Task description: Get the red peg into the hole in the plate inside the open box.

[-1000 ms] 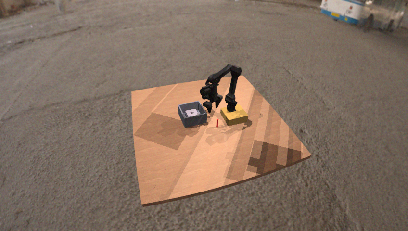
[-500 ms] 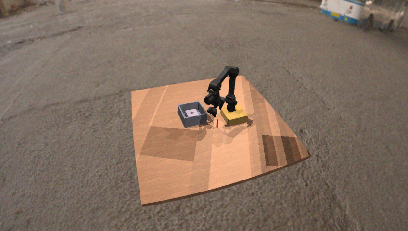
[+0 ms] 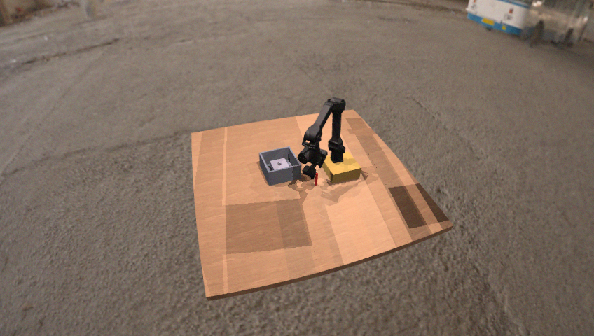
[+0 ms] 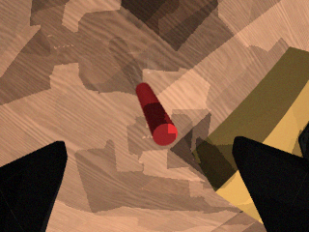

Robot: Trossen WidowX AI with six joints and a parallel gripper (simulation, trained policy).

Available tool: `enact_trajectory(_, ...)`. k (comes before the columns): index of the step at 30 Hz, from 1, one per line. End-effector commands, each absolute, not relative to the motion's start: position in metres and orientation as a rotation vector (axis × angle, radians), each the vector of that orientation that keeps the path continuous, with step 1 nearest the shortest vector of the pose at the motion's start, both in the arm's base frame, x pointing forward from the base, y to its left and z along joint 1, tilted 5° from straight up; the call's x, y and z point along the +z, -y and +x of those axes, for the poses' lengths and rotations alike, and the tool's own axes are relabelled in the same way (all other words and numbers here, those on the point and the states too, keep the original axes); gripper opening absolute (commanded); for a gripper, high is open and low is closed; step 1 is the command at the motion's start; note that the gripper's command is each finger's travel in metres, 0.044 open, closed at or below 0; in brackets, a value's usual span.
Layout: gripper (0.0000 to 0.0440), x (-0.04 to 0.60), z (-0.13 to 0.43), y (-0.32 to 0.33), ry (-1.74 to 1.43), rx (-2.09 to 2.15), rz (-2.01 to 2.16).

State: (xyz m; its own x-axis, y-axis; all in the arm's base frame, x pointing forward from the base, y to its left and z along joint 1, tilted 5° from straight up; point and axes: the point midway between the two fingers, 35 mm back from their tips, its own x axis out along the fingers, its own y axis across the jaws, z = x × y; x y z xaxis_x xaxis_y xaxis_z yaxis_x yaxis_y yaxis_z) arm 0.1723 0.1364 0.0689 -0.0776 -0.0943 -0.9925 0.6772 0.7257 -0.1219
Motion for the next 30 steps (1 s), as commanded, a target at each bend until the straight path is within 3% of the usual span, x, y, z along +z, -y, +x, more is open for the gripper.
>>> enact_trajectory(1, 0.044, 0.051, 0.173, -0.135, -1.52, -0.681, 0.481)
enact_trajectory(11, 0.0428, 0.011, 0.176, -0.132, -1.495, -0.671, 0.475)
enact_trajectory(27, 0.0026, -0.019, 0.164, -0.12, -1.542, -0.74, 0.408)
enact_trajectory(30, 0.0, -0.014, 0.168, -0.119, -1.525, -0.734, 0.393)
